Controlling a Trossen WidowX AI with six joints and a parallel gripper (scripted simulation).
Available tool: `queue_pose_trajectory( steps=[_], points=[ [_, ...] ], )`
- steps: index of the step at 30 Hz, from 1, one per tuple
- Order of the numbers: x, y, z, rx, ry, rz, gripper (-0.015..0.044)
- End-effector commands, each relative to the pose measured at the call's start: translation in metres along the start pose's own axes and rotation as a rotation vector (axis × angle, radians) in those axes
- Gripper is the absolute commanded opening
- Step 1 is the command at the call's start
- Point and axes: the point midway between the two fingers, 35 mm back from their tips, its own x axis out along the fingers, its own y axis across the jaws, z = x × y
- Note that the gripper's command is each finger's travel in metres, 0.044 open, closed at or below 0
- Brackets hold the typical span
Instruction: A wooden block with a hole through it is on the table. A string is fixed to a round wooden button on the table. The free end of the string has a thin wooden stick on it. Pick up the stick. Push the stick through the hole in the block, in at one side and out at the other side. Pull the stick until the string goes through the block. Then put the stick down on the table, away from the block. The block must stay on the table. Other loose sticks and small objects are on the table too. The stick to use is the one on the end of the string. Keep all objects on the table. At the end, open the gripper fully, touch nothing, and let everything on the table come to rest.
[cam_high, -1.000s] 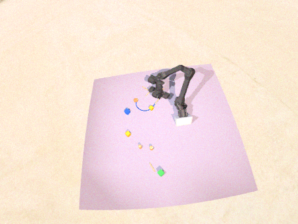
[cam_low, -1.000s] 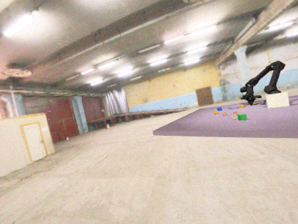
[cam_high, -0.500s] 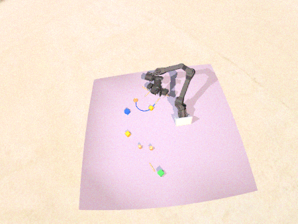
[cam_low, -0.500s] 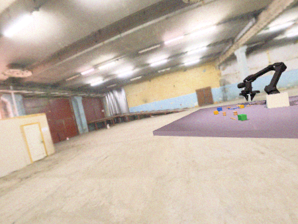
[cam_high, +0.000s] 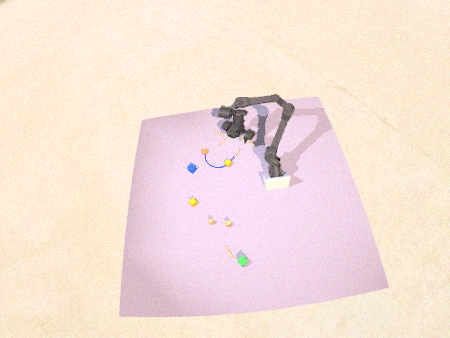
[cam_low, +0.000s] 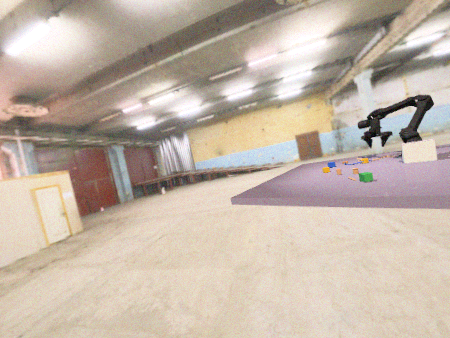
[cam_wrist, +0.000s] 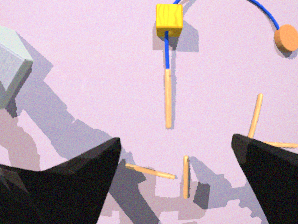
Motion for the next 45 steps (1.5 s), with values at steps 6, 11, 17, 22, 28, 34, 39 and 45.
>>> queue_pose_trajectory(
  steps=[6, 11, 17, 22, 28, 34, 39, 45],
  points=[
    [-0.0107, -0.0021, 0.0013, 0.004, -0.006, -0.013, 0.0440],
    [-0.0121, -0.0025, 0.0010, 0.006, -0.006, -0.014, 0.0440],
    [-0.0121, -0.0025, 0.0010, 0.006, -0.006, -0.014, 0.0440],
    [-0.0121, -0.0025, 0.0010, 0.006, -0.006, -0.014, 0.0440],
    [-0.0121, -0.0025, 0.0010, 0.006, -0.006, -0.014, 0.0440],
    [-0.0121, -0.0025, 0.0010, 0.006, -0.006, -0.014, 0.0440],
    [-0.0121, -0.0025, 0.0010, 0.006, -0.006, -0.014, 0.0440],
    [-0.0121, -0.0025, 0.0010, 0.006, -0.006, -0.014, 0.0440]
  ],
)
